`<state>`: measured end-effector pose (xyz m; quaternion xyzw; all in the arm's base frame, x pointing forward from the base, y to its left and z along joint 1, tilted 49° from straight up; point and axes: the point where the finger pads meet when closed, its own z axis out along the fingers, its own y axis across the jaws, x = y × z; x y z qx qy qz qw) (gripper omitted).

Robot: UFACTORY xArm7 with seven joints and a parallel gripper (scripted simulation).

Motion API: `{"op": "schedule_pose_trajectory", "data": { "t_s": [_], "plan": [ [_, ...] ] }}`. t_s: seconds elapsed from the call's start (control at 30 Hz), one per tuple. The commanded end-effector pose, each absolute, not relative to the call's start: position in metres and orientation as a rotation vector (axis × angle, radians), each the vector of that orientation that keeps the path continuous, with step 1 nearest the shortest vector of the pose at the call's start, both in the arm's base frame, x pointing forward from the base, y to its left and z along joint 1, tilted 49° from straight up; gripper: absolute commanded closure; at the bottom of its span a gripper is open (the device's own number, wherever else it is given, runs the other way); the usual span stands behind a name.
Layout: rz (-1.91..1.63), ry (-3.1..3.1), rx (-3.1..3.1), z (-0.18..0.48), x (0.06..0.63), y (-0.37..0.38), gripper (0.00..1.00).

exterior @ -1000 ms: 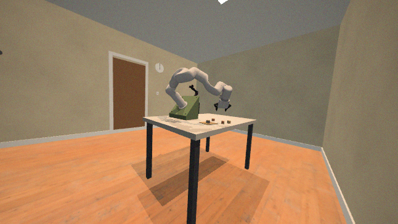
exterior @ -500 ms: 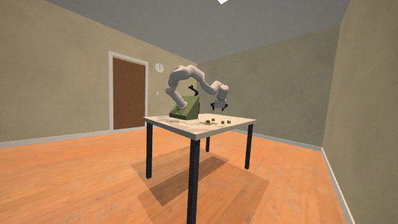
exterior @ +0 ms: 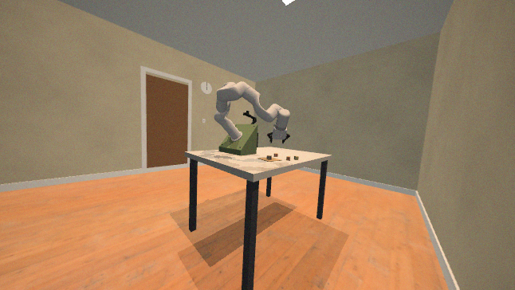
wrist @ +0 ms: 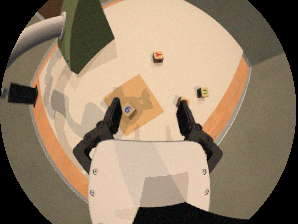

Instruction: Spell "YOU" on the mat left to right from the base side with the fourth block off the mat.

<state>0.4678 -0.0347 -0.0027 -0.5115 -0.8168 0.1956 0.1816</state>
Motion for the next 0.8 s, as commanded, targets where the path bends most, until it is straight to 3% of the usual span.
{"op": "schedule_pose_trajectory", "data": {
  "t_s": [0.0,0.13,0.77],
  "plan": [
    [0.549,-2.312,-1.442,-0.002,0.468,-0.033,0.00],
    [0.550,-2.310,-1.443,0.015,0.443,-0.046,0.00],
    [0.550,-2.309,-1.444,0.023,0.429,-0.053,0.00]
  ]
}}
